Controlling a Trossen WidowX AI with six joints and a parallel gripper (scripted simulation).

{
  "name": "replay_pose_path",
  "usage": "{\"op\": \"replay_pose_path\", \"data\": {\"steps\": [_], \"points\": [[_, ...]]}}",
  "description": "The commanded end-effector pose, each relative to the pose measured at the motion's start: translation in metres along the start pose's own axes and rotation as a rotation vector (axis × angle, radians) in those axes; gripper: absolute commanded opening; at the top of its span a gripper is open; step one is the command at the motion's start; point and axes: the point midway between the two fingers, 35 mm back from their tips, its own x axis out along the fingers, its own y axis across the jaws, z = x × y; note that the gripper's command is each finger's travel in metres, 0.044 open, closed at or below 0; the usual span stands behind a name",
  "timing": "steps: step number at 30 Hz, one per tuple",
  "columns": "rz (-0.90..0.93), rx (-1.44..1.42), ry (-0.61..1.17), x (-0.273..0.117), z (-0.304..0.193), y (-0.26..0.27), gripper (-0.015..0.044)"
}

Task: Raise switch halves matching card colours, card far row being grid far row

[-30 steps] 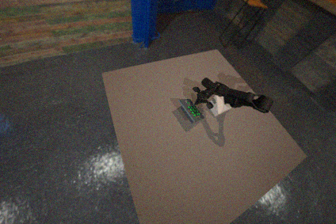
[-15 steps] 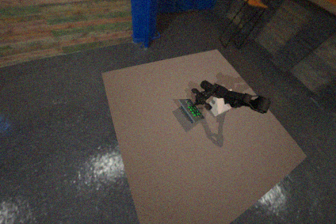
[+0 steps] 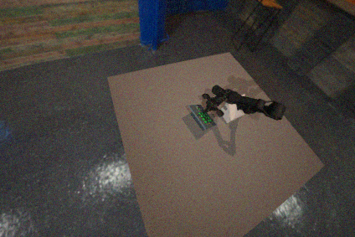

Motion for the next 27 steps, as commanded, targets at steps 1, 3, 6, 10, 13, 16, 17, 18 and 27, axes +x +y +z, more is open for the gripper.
{"op": "replay_pose_path", "data": {"steps": [1, 3, 6, 10, 13, 16, 17, 18, 27], "points": [[-0.004, 0.002, 0.002, 0.0002, -0.0005, -0.0006, 0.0], [-0.004, 0.002, 0.002, 0.0004, -0.0005, -0.0006, 0.0], [-0.004, 0.002, 0.002, 0.0008, -0.0005, -0.0006, 0.0], [-0.004, 0.002, 0.002, 0.0013, -0.0005, -0.0006, 0.0], [-0.004, 0.002, 0.002, 0.0017, -0.0005, -0.0005, 0.0], [-0.004, 0.002, 0.002, 0.0021, -0.0005, -0.0005, 0.0], [-0.004, 0.002, 0.002, 0.0023, -0.0005, -0.0005, 0.0], [-0.004, 0.002, 0.002, 0.0024, -0.0005, -0.0005, 0.0], [-0.004, 0.002, 0.002, 0.0036, -0.0006, -0.0005, 0.0]]}}
